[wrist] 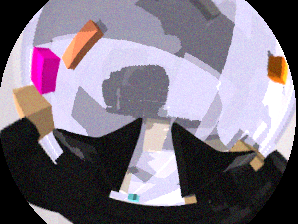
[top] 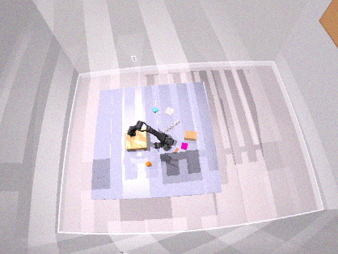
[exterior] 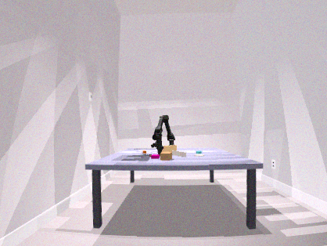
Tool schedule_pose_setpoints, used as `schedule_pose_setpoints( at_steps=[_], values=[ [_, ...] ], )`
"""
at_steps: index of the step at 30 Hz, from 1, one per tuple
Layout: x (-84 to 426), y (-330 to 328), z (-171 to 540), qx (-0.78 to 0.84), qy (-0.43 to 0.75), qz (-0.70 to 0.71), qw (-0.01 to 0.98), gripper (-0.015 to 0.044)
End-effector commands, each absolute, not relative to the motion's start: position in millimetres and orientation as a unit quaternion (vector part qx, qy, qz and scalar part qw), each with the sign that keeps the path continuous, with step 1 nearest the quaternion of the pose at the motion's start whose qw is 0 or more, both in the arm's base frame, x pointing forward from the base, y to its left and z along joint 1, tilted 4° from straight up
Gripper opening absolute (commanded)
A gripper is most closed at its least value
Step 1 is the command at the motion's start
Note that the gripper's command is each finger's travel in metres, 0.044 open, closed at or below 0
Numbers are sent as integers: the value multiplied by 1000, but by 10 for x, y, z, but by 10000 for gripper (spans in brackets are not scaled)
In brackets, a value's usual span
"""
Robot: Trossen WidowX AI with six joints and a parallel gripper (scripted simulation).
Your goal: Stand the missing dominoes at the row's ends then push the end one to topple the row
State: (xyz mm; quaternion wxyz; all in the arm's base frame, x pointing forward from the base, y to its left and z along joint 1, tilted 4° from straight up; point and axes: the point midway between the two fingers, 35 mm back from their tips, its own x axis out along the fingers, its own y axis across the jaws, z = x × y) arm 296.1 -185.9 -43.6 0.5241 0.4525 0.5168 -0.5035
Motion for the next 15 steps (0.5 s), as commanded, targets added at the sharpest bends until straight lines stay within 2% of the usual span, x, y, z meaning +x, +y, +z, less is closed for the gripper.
schedule_pose_setpoints(
  at_steps=[1,10,15],
  values=[
    [2960,-1854,-443,453,518,-502,524,107],
    [2963,-1853,-424,453,518,-502,524,107],
    [3021,-1816,68,453,518,-502,524,107]
  ],
)
